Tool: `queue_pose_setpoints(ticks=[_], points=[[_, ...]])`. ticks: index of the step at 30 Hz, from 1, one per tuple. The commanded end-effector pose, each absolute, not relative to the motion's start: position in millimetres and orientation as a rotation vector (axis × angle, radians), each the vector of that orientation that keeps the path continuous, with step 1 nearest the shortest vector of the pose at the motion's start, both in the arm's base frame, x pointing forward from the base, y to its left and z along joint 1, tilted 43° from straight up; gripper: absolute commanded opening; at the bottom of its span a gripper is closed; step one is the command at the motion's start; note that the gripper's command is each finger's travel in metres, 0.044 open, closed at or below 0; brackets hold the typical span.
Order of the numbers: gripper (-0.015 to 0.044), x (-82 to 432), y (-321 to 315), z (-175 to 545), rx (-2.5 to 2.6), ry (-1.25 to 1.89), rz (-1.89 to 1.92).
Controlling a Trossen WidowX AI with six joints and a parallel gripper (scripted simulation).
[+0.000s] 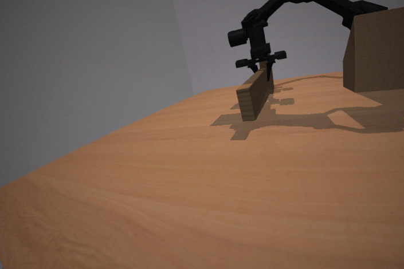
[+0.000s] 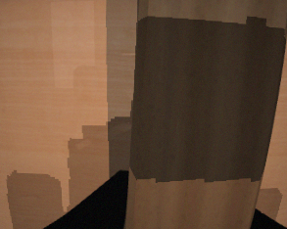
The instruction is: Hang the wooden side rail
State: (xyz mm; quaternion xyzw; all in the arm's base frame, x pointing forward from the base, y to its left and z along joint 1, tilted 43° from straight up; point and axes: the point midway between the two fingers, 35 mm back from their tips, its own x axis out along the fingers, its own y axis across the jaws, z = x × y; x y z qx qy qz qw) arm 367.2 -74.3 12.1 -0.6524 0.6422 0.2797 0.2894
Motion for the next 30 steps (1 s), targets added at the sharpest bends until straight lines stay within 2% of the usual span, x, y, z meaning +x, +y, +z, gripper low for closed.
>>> queue_pose_setpoints(ticks=[1, 30], points=[[0.0, 369.8, -71.6, 15.8, -1.75, 1.699, 0.74], [0.0, 370.8, -73.6, 18.0, -1.75, 1.699, 0.74]])
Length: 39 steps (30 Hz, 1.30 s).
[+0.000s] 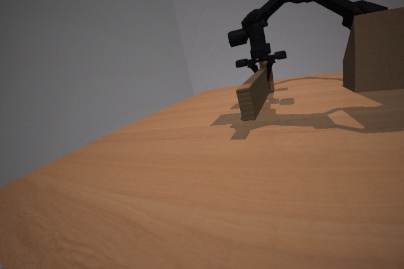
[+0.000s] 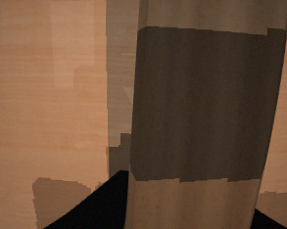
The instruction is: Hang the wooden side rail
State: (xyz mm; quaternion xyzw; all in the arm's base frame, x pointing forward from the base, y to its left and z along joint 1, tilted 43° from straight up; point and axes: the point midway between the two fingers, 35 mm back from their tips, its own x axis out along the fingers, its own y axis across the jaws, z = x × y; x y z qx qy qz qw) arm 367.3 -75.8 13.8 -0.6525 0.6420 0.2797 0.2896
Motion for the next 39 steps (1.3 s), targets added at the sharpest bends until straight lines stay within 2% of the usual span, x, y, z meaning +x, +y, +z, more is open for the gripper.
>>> queue_pose_setpoints(ticks=[1, 39], points=[[0.0, 370.8, -73.8, 18.0, -1.75, 1.699, 0.74], [0.0, 370.8, -76.9, 20.7, -1.75, 1.699, 0.74]])
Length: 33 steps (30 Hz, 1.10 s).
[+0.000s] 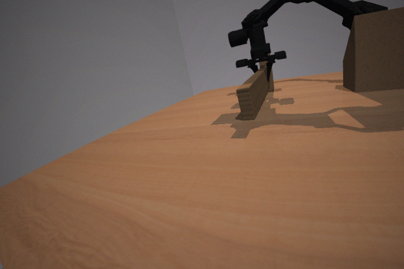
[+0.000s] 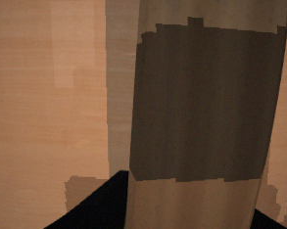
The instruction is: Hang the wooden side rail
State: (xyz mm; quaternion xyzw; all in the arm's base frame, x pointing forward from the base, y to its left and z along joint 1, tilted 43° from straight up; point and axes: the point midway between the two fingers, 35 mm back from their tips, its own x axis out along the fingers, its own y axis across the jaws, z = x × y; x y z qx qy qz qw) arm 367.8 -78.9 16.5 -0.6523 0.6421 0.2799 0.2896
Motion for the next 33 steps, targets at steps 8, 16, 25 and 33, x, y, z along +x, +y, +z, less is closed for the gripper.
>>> queue_pose_setpoints(ticks=[8, 16, 25, 33], points=[[0.0, 370.4, -77.3, 21.6, -1.75, 1.699, 0.74], [0.0, 369.9, -78.3, 21.8, -1.75, 1.699, 0.74], [0.0, 370.1, -79.2, 22.3, -1.75, 1.699, 0.74], [0.0, 371.1, -80.0, 22.7, -1.75, 1.699, 0.739]])
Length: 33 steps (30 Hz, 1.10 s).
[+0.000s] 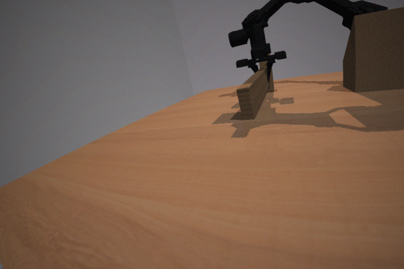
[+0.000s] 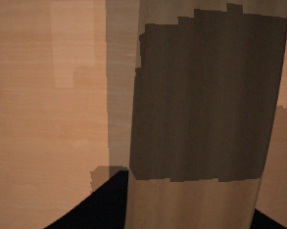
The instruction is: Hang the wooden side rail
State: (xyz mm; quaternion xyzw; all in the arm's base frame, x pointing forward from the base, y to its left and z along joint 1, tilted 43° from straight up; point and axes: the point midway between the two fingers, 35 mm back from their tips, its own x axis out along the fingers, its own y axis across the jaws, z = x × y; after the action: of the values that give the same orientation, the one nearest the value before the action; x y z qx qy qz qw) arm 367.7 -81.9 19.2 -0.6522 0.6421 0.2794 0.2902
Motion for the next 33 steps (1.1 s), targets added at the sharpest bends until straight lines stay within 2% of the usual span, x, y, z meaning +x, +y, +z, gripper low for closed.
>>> queue_pose_setpoints(ticks=[1, 33], points=[[0.0, 371.2, -80.1, 22.8, -1.75, 1.699, 0.739], [0.0, 370.7, -82.8, 25.1, -1.75, 1.699, 0.739]])
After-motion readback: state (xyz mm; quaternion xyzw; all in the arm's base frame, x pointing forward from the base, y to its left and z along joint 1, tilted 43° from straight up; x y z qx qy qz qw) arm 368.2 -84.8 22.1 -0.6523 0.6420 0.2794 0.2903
